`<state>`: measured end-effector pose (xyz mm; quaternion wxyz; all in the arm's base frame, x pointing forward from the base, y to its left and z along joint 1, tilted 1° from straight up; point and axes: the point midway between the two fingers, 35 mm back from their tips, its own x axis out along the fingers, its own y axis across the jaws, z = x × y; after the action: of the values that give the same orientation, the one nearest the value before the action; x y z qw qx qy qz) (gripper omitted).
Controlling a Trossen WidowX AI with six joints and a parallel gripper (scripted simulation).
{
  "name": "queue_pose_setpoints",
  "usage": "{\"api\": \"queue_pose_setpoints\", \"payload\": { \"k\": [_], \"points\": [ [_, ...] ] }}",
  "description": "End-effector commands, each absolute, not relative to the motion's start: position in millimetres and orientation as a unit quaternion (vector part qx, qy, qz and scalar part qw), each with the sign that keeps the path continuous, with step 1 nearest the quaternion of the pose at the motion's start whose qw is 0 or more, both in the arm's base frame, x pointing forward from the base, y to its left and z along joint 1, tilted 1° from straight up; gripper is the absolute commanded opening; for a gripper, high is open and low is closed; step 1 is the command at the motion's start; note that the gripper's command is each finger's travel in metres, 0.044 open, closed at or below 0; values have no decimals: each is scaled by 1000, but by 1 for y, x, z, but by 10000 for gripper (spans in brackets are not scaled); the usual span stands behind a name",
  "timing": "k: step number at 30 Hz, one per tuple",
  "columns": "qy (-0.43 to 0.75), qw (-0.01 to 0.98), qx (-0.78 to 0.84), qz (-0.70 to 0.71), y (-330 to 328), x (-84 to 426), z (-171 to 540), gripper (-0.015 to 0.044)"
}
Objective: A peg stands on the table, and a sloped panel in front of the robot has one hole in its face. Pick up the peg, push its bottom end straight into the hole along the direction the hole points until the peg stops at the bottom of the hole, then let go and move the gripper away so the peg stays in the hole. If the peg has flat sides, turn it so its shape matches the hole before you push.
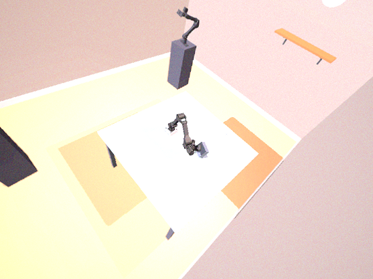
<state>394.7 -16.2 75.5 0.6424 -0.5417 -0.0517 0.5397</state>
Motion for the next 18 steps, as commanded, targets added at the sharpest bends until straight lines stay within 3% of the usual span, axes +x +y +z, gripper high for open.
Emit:
{"api": "queue_pose_setpoints", "payload": {
  "k": [1,9,18],
  "points": [
    [-50,643,-542,539,-16,395,75,0],
    [-52,642,-542,540,-16,395,75,0],
    [-52,642,-542,540,-16,395,75,236]
  ]
}}
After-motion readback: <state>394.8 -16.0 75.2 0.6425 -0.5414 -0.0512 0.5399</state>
